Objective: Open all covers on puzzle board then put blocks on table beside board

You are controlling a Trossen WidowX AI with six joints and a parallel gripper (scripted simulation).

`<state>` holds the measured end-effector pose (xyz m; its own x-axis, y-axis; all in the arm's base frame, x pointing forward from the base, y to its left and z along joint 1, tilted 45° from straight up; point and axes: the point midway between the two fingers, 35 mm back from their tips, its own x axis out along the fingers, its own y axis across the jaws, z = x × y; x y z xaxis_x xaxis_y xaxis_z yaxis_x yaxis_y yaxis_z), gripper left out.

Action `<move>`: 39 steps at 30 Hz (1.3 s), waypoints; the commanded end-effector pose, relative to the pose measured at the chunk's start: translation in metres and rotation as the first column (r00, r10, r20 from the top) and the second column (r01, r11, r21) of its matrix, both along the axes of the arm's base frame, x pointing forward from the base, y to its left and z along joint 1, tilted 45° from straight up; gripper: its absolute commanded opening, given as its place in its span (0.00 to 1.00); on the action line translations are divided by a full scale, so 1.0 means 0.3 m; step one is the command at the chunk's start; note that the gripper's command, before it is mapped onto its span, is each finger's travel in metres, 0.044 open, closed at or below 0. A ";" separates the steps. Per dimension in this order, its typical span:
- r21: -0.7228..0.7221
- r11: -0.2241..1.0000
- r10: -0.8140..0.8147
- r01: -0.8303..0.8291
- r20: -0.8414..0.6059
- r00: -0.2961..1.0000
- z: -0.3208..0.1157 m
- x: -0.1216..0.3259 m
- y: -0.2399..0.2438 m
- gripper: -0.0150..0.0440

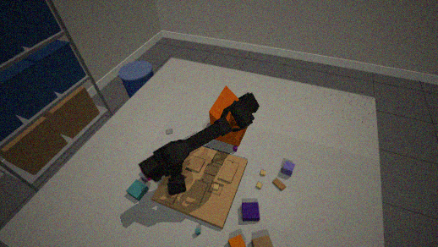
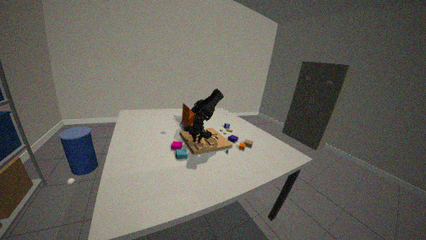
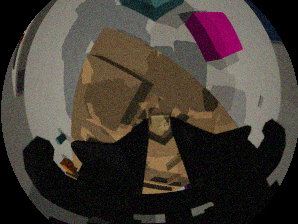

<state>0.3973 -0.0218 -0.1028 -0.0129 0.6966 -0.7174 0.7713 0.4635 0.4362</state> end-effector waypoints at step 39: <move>0.003 1.000 -0.003 0.003 -0.003 1.000 0.093 0.003 -0.092 0.39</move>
